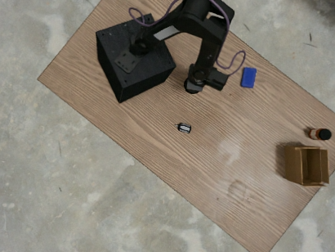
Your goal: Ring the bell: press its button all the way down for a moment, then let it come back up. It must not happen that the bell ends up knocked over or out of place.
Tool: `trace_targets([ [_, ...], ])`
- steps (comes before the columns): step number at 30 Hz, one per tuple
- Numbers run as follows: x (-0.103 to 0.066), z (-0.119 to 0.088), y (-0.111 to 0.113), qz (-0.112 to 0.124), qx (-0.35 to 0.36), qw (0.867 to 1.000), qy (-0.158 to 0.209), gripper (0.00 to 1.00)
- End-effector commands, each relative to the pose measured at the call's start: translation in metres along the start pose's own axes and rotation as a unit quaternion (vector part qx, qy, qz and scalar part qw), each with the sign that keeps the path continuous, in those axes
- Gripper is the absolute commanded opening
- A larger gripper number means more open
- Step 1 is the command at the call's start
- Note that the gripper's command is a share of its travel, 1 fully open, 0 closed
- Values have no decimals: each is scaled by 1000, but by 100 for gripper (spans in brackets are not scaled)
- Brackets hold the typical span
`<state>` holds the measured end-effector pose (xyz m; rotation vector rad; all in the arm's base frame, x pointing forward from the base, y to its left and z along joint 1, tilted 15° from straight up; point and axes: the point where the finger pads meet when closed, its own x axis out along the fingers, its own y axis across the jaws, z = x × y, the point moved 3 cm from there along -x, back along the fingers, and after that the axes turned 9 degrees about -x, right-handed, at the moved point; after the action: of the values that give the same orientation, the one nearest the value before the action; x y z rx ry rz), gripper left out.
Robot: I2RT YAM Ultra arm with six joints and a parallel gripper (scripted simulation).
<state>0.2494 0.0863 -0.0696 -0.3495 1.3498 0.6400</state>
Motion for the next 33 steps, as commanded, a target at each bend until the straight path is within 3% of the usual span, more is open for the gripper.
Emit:
trace_targets([
  [1,2,14,-5,-10,-2,1000,-20,0],
  [4,-5,20,-8,-16,-3,999,-33,0],
  [9,3,16,-6,-12,-3,1000,-23,0],
  [33,0,20,-8,-15,-4,999,-30,0],
])
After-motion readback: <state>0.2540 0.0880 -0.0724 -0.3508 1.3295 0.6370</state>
